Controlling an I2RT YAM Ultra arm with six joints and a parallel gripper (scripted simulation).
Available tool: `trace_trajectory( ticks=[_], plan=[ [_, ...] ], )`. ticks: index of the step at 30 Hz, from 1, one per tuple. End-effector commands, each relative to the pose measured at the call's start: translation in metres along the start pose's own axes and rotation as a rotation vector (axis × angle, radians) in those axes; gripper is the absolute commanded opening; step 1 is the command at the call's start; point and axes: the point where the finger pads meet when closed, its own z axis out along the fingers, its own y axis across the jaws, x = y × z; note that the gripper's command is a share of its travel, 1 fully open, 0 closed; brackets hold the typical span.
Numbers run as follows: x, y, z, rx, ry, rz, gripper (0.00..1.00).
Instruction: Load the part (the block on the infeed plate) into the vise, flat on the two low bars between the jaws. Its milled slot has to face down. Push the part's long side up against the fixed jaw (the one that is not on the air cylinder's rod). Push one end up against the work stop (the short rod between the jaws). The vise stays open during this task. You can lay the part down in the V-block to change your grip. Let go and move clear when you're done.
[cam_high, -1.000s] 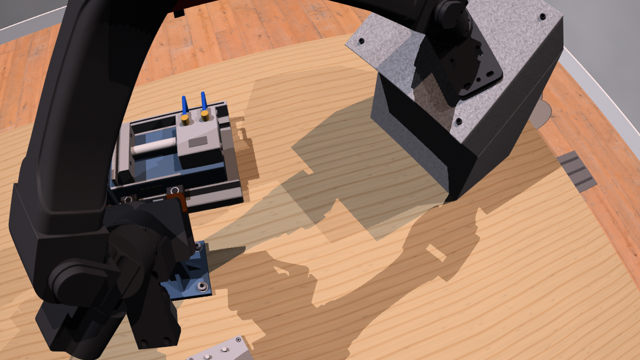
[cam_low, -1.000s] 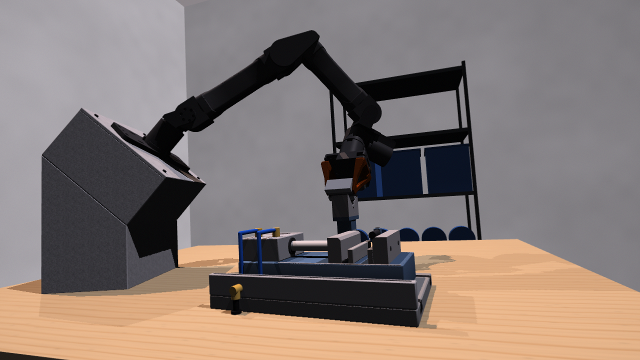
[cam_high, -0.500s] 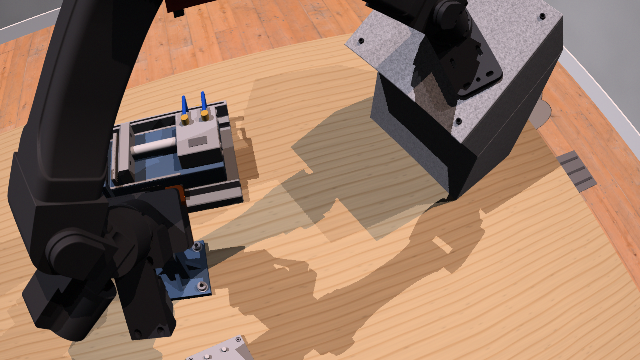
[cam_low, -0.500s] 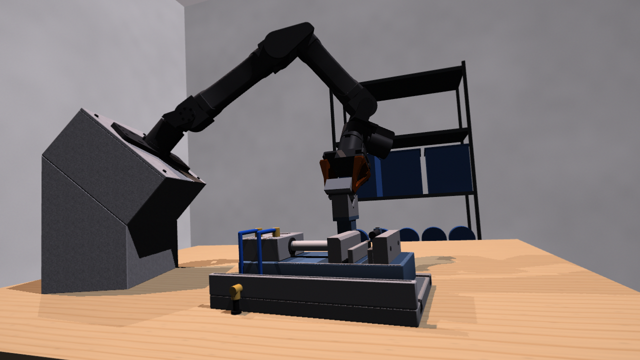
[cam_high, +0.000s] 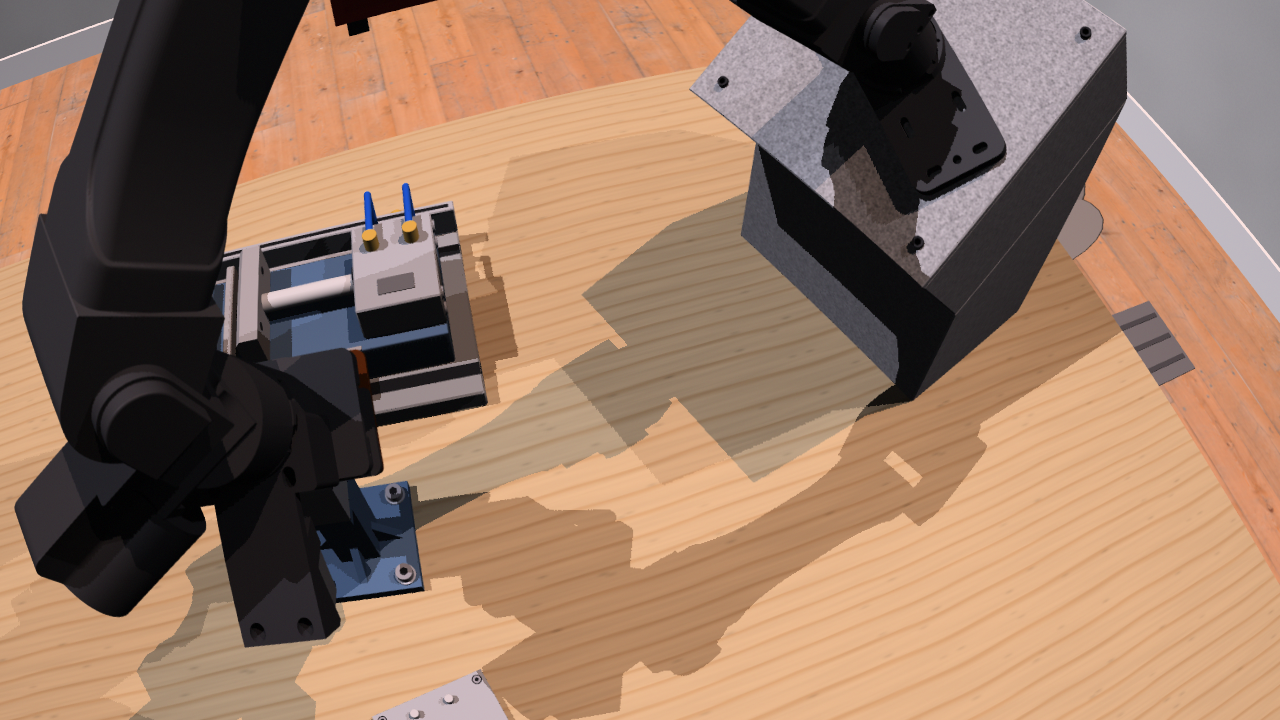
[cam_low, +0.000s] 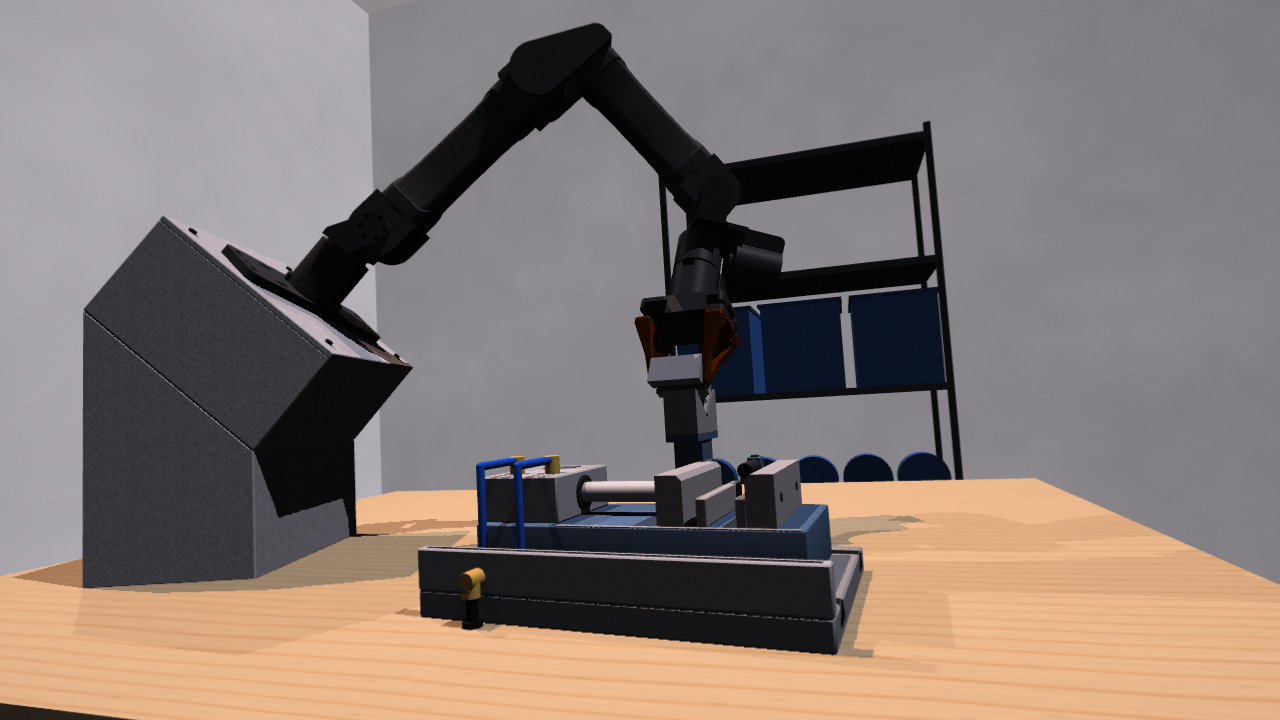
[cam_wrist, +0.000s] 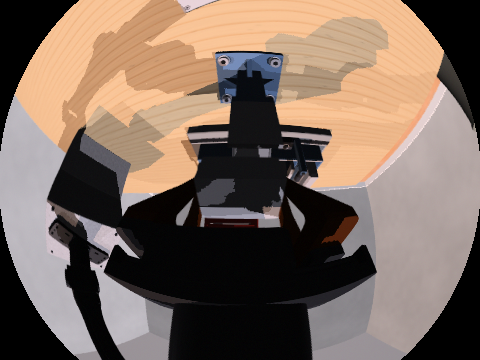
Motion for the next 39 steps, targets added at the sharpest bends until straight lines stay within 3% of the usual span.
trace_trajectory(
  ticks=[1, 10, 29, 30, 32, 39],
  plan=[
    [0.004, -0.008, -0.011, 0.031, -0.075, 0.008, 0.00],
    [0.004, -0.008, -0.011, 0.033, -0.197, 0.006, 0.00],
    [0.004, -0.008, -0.011, 0.036, -0.363, 0.002, 0.00],
    [0.003, -0.024, -0.022, 0.075, -0.387, 0.012, 0.00],
    [0.004, -0.008, -0.011, 0.036, -0.389, 0.001, 0.00],
    [0.004, -0.009, -0.012, 0.039, -0.440, 0.000, 0.00]
  ],
)
